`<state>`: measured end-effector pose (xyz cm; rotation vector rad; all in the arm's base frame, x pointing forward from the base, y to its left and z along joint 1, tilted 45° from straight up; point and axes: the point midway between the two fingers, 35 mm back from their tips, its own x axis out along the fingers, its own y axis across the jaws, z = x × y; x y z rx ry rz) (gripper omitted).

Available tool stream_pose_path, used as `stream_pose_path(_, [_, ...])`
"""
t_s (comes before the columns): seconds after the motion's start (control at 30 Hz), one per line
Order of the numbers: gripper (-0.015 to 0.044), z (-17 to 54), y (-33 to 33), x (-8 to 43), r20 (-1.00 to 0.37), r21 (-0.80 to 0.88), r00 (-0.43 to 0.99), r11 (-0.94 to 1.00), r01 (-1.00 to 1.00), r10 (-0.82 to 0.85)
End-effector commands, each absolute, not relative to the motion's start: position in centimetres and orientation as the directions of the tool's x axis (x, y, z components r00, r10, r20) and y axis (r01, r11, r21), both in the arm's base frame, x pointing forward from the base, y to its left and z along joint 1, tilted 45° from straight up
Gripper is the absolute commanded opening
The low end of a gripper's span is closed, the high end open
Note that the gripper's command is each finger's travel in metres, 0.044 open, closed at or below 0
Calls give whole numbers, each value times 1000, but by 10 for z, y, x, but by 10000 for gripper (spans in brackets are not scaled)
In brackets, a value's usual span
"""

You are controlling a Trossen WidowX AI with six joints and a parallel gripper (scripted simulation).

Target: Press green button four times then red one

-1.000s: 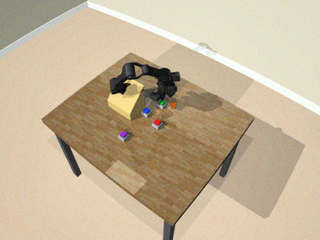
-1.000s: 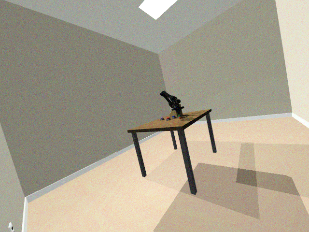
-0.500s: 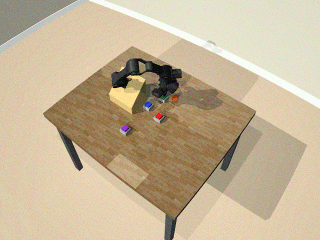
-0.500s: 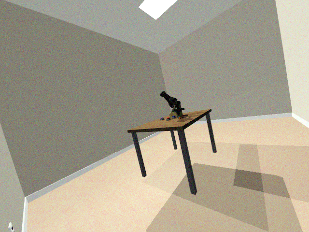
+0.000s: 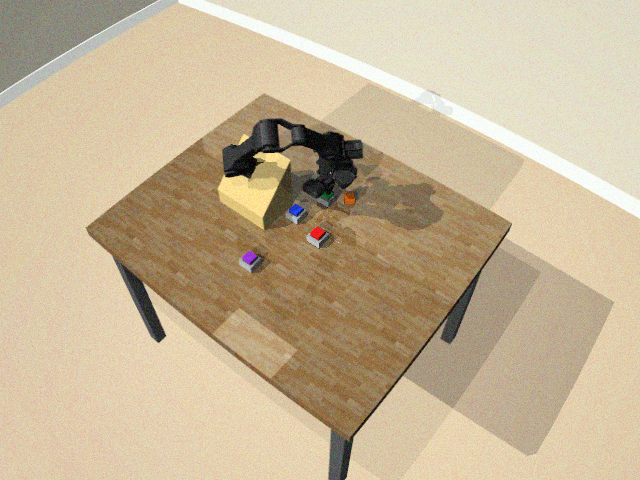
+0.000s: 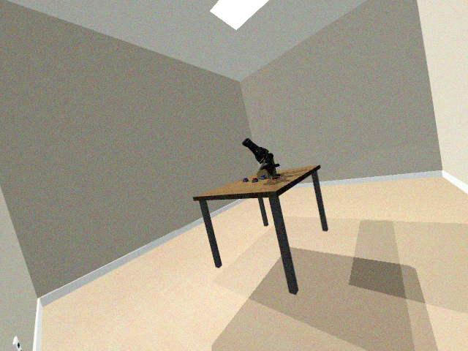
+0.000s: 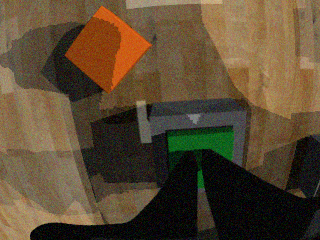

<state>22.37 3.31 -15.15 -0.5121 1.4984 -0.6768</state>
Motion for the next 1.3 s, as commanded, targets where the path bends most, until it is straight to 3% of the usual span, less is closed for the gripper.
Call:
stream_pose_path(0.0, [20, -152, 31, 221, -721, -693, -54, 716, 81, -691])
stream_pose_path(0.27, [20, -127, 56, 223, -722, -692, -55, 718, 81, -690])
stream_pose_path(1.27, [20, -151, 31, 221, -721, -693, -54, 716, 81, -691])
